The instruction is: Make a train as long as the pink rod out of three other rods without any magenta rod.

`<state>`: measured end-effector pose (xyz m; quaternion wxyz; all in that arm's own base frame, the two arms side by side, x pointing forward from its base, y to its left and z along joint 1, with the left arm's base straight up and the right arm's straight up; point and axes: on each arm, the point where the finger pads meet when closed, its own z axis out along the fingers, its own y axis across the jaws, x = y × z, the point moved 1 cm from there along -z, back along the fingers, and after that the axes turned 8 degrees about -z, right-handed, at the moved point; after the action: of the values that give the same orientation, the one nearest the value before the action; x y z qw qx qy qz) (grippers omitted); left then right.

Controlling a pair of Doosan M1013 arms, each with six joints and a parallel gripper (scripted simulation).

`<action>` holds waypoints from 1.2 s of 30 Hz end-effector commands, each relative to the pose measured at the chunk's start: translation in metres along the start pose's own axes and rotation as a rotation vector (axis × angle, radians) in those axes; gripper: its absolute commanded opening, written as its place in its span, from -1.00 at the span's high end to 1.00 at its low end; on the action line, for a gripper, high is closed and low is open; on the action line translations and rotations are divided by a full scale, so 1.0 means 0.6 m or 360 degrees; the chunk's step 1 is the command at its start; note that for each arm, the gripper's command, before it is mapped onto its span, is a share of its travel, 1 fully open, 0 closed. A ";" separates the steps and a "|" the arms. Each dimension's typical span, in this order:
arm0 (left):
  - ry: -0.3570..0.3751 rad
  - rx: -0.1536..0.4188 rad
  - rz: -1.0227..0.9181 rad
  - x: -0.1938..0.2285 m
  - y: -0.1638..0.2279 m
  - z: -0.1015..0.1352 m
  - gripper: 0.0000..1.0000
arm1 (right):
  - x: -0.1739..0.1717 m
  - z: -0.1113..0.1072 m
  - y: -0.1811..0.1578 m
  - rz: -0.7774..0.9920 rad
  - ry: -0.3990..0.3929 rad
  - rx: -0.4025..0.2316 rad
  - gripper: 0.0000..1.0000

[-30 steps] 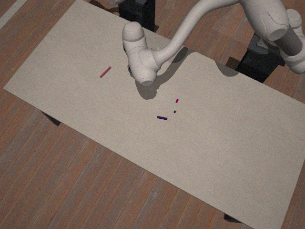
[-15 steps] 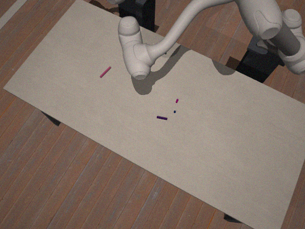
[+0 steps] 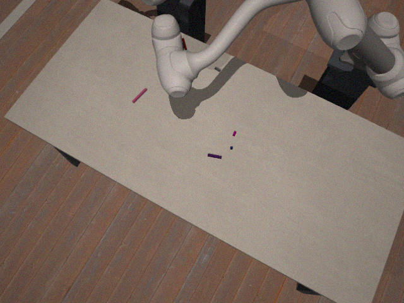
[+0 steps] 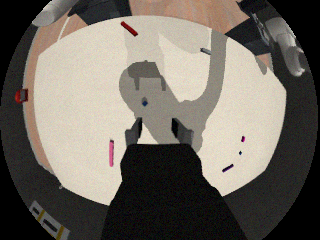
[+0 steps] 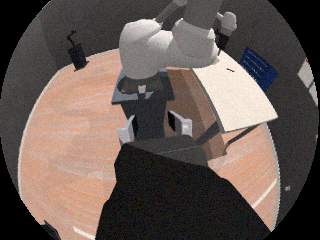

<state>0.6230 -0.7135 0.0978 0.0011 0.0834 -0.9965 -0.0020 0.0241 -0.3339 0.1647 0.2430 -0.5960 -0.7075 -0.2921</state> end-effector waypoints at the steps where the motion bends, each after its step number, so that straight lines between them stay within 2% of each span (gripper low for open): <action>1: -0.0001 0.0005 0.0267 0.010 -0.013 -0.005 -1.00 | 0.005 0.002 0.002 -0.0005 0.0006 -0.0022 -1.00; 18: -0.0004 0.0005 0.1085 0.044 -0.041 0.000 -1.00 | 0.005 0.002 0.002 -0.0005 0.0006 -0.0022 -1.00; 31: -0.0008 0.0009 0.1194 0.046 -0.045 -0.002 -1.00 | 0.005 0.002 0.002 -0.0005 0.0006 -0.0022 -1.00; 32: -0.0008 0.0009 0.1194 0.046 -0.045 -0.002 -0.07 | 0.005 0.002 0.002 -0.0005 0.0006 -0.0022 -1.00; 36: -0.0008 0.0009 0.1194 0.046 -0.045 -0.002 -0.07 | 0.005 0.002 0.002 -0.0005 0.0006 -0.0022 -1.00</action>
<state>0.6001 -0.7409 0.0951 0.0006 -0.2826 -0.9592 -0.0008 0.0241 -0.3339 0.1647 0.2430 -0.5960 -0.7075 -0.2921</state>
